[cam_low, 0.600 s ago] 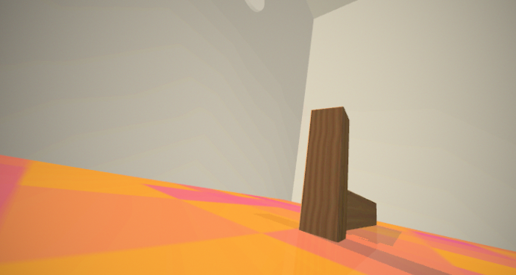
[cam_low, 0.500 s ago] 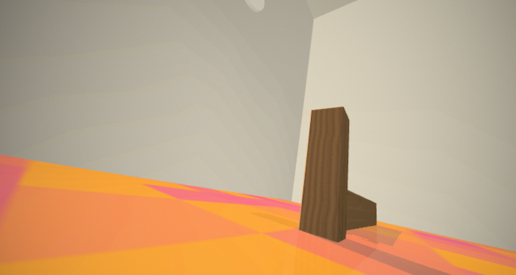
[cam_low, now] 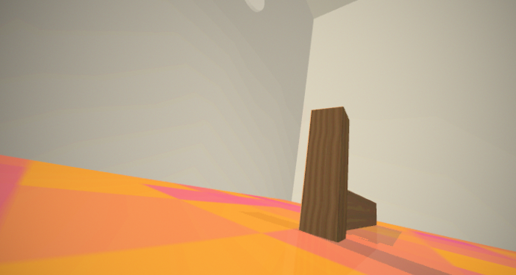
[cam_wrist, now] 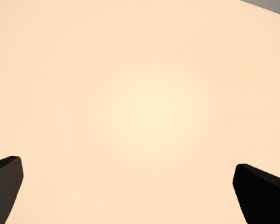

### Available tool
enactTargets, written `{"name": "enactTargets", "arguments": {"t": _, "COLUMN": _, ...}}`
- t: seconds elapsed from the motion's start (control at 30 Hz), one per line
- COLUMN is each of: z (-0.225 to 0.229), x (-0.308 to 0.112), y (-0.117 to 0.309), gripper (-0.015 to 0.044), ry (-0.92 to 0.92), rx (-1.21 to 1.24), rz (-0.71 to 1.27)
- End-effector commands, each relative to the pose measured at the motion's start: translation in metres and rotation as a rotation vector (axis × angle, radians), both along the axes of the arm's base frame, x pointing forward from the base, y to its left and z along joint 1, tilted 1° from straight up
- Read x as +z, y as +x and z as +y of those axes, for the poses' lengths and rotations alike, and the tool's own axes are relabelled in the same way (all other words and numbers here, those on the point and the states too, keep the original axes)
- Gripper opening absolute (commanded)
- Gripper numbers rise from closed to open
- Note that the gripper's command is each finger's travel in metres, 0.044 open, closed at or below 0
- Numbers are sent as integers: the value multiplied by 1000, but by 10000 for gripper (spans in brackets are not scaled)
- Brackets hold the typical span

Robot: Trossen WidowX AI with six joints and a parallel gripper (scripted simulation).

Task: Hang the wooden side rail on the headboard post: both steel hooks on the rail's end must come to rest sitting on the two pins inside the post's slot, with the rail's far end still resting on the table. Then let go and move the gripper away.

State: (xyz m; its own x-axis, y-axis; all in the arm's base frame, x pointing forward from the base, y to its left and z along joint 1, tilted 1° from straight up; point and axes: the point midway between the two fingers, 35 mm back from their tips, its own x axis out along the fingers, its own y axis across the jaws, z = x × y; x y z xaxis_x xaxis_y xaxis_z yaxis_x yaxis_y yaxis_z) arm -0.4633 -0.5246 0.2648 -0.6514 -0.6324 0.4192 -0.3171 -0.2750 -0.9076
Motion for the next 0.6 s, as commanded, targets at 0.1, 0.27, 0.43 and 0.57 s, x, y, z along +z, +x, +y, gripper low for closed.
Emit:
{"name": "enactTargets", "arguments": {"t": 0.1, "z": -47, "x": -7, "y": 66, "gripper": 440, "ry": 9, "rx": 139, "rz": -71}}
{"name": "enactTargets", "arguments": {"t": 0.27, "z": -71, "x": -1, "y": 115, "gripper": 440, "ry": 2, "rx": 235, "rz": -113}}
{"name": "enactTargets", "arguments": {"t": 0.43, "z": -91, "x": 5, "y": 166, "gripper": 440, "ry": -1, "rx": 329, "rz": -157}}
{"name": "enactTargets", "arguments": {"t": 0.57, "z": -103, "x": 11, "y": 209, "gripper": 440, "ry": -4, "rx": 407, "rz": -193}}
